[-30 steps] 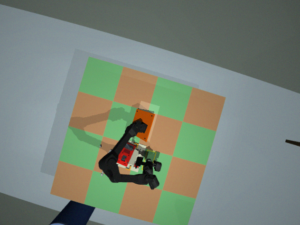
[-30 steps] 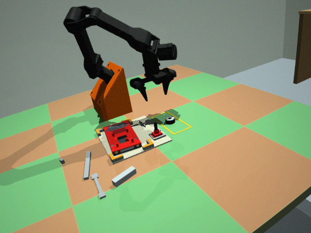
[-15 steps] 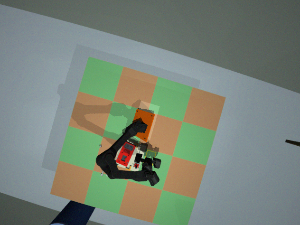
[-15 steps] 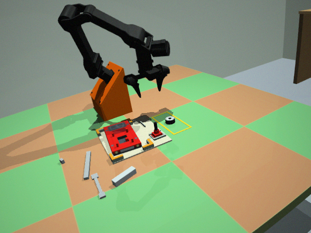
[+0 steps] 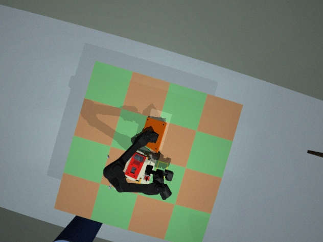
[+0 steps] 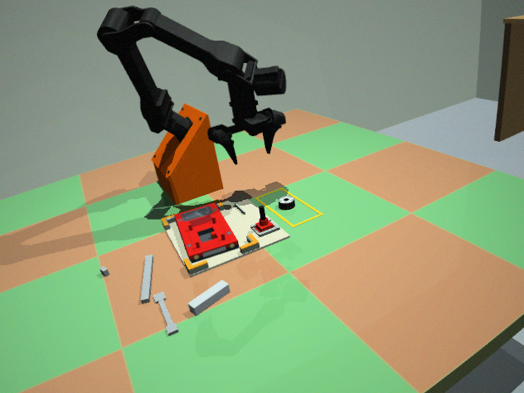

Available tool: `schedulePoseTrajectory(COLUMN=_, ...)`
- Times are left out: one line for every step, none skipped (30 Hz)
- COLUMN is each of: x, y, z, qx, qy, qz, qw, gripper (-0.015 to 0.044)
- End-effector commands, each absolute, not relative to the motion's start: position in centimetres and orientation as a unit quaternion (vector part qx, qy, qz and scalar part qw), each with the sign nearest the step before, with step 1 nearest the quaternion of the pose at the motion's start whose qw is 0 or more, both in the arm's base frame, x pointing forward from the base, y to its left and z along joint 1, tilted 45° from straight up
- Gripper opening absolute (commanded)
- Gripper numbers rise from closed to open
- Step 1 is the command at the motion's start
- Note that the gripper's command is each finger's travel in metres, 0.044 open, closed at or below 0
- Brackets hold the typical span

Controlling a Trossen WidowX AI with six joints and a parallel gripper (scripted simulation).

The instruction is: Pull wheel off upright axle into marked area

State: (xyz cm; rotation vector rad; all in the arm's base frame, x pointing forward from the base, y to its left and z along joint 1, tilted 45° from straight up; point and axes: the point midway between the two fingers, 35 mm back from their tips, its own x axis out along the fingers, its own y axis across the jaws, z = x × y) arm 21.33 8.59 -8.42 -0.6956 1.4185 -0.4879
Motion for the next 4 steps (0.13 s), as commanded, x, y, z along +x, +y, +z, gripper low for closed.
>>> schedulePoseTrajectory(x=21.23, y=8.61, z=-8.40, qx=-0.307, qy=0.633, qz=-0.218, qw=0.677, gripper=0.0440)
schedulePoseTrajectory(x=21.23, y=8.61, z=-8.40, qx=-0.307, qy=0.633, qz=-0.218, qw=0.677, gripper=0.0440)
schedulePoseTrajectory(x=21.23, y=8.61, z=-8.40, qx=-0.307, qy=0.633, qz=-0.218, qw=0.677, gripper=0.0440)
schedulePoseTrajectory(x=21.23, y=8.61, z=-8.40, qx=-0.307, qy=0.633, qz=-0.218, qw=0.677, gripper=0.0440)
